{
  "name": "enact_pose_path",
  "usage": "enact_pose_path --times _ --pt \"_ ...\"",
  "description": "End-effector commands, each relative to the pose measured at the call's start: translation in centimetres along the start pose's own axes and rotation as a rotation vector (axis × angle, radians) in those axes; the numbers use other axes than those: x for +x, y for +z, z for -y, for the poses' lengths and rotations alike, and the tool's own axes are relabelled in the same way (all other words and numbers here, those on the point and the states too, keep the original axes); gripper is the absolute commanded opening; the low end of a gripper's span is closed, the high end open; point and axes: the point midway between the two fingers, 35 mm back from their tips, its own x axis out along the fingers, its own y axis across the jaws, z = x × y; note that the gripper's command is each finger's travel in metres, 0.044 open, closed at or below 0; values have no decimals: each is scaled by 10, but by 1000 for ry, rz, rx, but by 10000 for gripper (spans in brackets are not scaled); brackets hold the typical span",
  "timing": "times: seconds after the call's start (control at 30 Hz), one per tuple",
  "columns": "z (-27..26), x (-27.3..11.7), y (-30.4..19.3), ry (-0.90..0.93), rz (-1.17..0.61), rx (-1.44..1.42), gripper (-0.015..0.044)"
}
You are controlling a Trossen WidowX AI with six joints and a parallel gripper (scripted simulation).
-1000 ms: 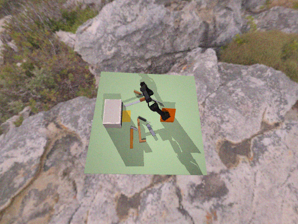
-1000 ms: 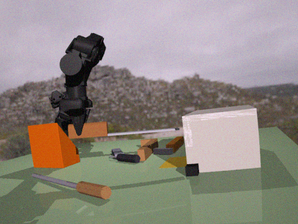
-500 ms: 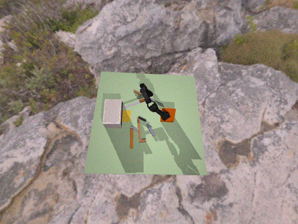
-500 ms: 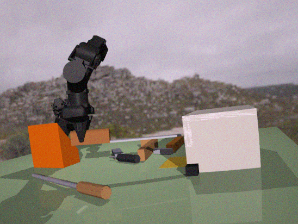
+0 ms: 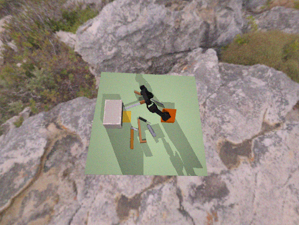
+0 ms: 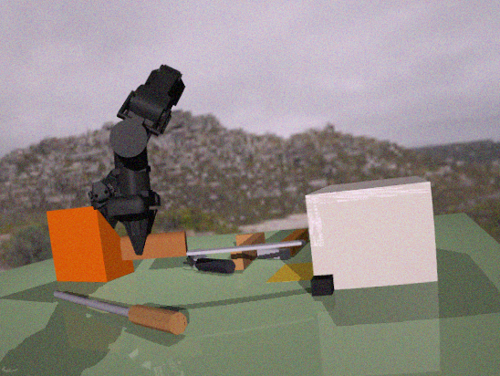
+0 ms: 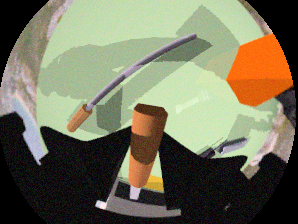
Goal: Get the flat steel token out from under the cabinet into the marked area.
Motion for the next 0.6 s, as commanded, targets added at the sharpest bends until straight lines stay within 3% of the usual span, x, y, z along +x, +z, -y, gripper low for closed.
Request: enact_pose_path --times 0.0,0.57 --pt "0 7 -2 3 -21 5 0" --pt "0 45 -4 2 -22 5 0"
